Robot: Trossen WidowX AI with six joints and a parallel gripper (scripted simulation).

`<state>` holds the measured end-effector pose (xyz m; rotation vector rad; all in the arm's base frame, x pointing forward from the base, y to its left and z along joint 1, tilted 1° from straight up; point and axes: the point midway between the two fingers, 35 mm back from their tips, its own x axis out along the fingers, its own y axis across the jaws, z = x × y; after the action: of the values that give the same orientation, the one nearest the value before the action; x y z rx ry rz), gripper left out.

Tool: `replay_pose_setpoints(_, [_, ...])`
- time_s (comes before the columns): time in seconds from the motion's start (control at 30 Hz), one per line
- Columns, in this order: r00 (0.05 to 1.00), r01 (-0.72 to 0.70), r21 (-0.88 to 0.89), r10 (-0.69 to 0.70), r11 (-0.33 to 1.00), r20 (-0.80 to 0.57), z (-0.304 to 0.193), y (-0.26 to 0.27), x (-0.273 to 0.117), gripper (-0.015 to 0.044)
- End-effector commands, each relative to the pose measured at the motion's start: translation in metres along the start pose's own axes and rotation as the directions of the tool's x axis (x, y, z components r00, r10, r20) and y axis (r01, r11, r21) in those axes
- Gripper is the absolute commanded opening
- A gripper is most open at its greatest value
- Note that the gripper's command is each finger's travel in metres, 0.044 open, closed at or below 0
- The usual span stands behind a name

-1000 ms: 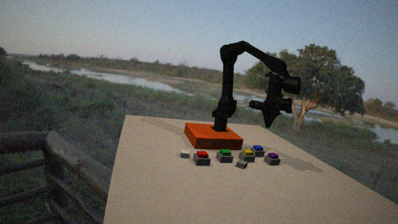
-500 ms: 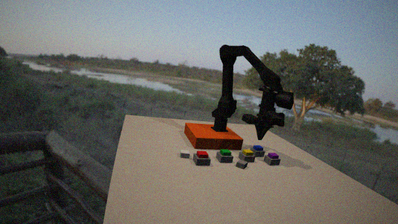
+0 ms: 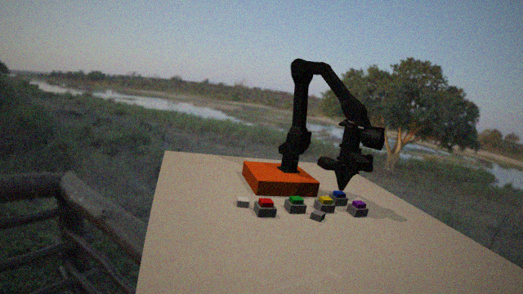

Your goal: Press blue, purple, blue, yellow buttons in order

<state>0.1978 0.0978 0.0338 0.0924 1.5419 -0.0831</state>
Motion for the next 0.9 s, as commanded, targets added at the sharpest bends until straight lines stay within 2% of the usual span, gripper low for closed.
replay_pose_setpoints(0.0, [1.000, 0.004, 0.003, -0.004, 1.000, -0.002, -0.0011, -0.0011, 0.0080, 0.0020])
replay_pose_setpoints(0.87, [1.000, 0.001, 0.001, -0.001, 1.000, -0.001, -0.0009, -0.0006, 0.0133, 0.0020])
